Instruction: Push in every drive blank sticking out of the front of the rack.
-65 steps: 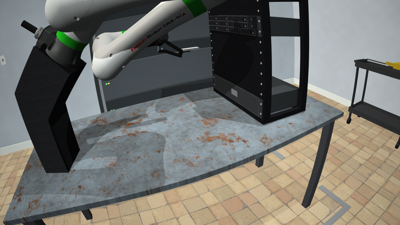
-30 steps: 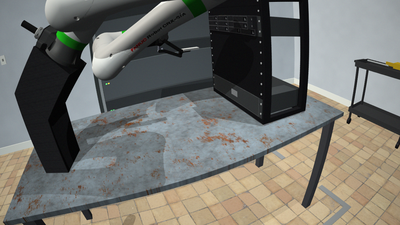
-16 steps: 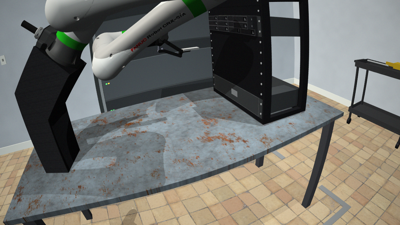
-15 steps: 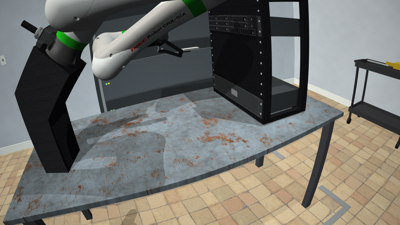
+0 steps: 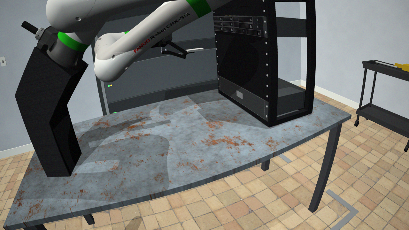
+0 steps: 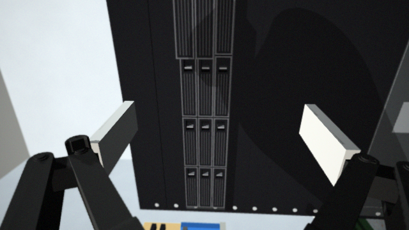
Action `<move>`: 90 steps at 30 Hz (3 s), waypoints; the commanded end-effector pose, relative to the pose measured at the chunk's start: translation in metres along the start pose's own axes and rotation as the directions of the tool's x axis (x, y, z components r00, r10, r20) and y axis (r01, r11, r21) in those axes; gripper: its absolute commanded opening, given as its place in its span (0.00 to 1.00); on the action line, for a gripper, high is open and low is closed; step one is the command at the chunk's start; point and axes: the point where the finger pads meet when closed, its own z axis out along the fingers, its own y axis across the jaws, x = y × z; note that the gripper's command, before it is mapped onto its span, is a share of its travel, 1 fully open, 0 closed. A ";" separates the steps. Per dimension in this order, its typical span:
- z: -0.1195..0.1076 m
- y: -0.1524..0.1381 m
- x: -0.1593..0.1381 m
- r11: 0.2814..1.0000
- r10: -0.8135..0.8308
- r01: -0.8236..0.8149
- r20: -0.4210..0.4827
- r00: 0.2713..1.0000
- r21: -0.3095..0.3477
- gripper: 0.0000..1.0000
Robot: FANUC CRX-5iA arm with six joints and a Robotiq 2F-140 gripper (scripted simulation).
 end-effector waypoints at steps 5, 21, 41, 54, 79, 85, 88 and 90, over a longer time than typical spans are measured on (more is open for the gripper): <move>0.000 0.000 0.000 1.000 0.000 0.000 0.000 1.000 0.000 0.10; 0.000 0.000 0.000 1.000 0.000 0.000 0.000 1.000 0.000 0.10; 0.001 0.000 -0.001 1.000 0.000 0.000 0.000 1.000 0.000 0.10; 0.038 0.003 -0.017 1.000 0.000 0.000 0.000 1.000 0.000 0.10; 0.111 0.009 -0.042 1.000 0.000 0.000 0.000 1.000 0.000 0.10; 0.132 0.009 -0.042 1.000 0.000 0.000 0.000 1.000 0.000 0.10; 0.132 0.009 -0.042 1.000 0.000 0.000 0.000 1.000 0.000 0.10; 0.132 0.009 -0.042 1.000 0.000 0.000 0.000 1.000 0.000 0.10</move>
